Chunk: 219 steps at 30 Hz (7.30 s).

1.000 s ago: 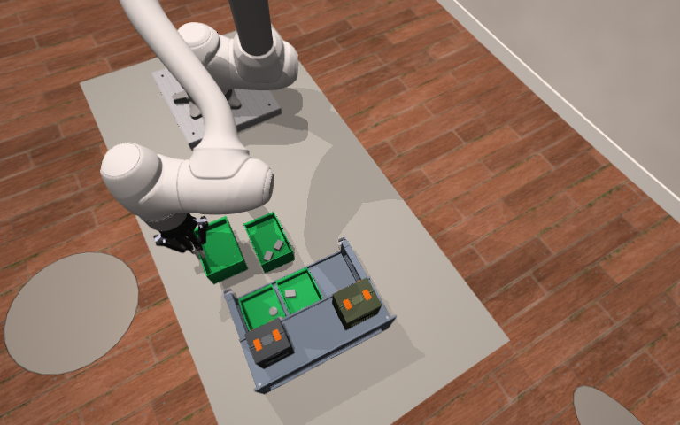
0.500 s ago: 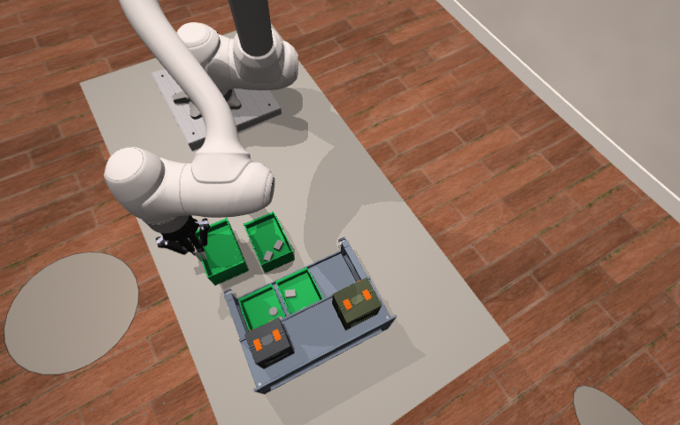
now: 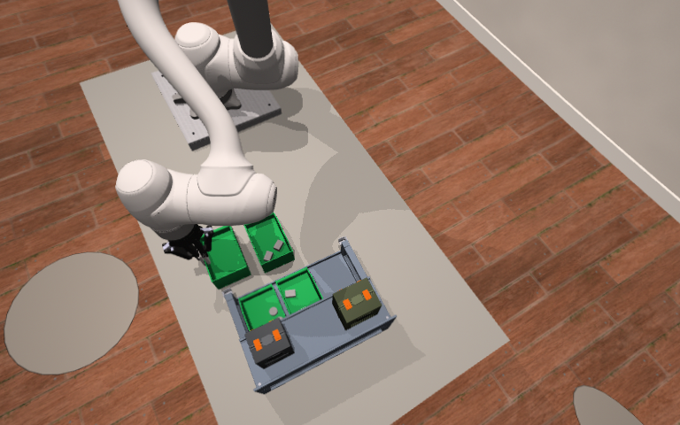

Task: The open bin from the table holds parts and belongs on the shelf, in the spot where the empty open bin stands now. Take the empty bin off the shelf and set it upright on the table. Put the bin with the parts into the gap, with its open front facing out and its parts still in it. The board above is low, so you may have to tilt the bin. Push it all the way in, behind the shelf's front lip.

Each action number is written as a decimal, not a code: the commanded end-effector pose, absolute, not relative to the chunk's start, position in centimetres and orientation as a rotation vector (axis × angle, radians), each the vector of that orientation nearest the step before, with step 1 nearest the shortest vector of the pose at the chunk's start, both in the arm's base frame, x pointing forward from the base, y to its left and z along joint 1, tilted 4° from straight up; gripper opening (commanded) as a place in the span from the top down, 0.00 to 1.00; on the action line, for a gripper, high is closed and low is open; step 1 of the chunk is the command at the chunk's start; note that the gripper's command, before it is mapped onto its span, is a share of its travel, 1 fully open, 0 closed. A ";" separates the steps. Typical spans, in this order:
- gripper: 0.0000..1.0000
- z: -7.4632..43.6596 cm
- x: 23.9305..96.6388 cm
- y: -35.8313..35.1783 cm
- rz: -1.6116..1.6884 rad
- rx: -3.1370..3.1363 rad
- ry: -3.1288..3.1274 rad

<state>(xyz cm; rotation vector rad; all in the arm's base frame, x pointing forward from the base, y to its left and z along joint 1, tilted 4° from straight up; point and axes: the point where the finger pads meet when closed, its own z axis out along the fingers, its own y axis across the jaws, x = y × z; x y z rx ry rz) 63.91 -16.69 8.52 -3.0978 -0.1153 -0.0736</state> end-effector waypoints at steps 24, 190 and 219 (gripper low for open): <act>0.90 5.9 64.0 -16.6 -0.074 -3.098 -0.115; 0.76 14.9 63.6 -17.0 -0.074 -3.098 -0.115; 0.90 15.1 63.6 -17.0 -0.074 -3.098 -0.115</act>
